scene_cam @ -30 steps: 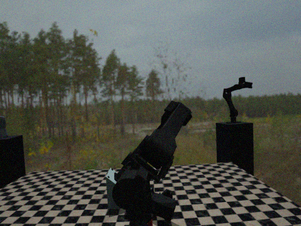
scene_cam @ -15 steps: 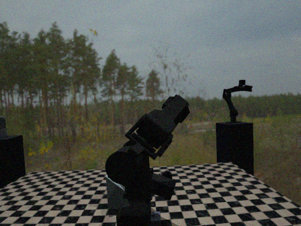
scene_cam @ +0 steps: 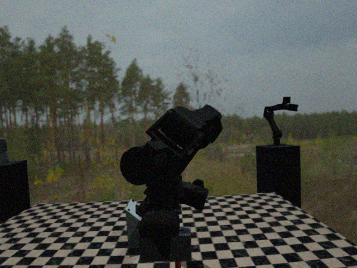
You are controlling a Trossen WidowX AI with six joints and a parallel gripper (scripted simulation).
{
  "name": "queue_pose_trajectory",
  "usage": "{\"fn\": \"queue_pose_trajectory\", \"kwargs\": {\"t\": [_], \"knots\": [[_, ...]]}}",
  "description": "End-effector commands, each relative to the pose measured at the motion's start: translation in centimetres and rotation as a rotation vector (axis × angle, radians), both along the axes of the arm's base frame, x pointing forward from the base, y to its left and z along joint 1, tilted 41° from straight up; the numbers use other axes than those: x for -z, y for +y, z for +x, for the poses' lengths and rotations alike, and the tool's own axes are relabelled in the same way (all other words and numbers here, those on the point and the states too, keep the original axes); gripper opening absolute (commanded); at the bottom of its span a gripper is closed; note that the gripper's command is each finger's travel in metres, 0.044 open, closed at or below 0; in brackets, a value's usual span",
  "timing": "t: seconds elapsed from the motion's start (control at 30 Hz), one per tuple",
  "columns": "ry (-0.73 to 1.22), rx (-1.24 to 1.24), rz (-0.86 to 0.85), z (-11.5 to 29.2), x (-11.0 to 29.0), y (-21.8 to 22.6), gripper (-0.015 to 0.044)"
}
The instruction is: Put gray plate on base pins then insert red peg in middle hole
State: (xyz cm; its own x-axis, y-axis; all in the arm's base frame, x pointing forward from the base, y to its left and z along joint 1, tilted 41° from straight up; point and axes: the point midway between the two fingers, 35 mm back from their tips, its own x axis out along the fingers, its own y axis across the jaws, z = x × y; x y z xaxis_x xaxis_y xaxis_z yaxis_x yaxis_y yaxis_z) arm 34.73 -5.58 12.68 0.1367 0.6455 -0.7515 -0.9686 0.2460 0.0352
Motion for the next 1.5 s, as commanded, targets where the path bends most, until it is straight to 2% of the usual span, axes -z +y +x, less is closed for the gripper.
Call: {"fn": "queue_pose_trajectory", "kwargs": {"t": [0.0, 1.47], "knots": [[-0.005, -0.006, -0.004, -0.2, -0.5, -0.3, 0.0000], [-0.068, -0.078, -0.024, -1.2, 12.5, -5.5, 0.0000]]}}
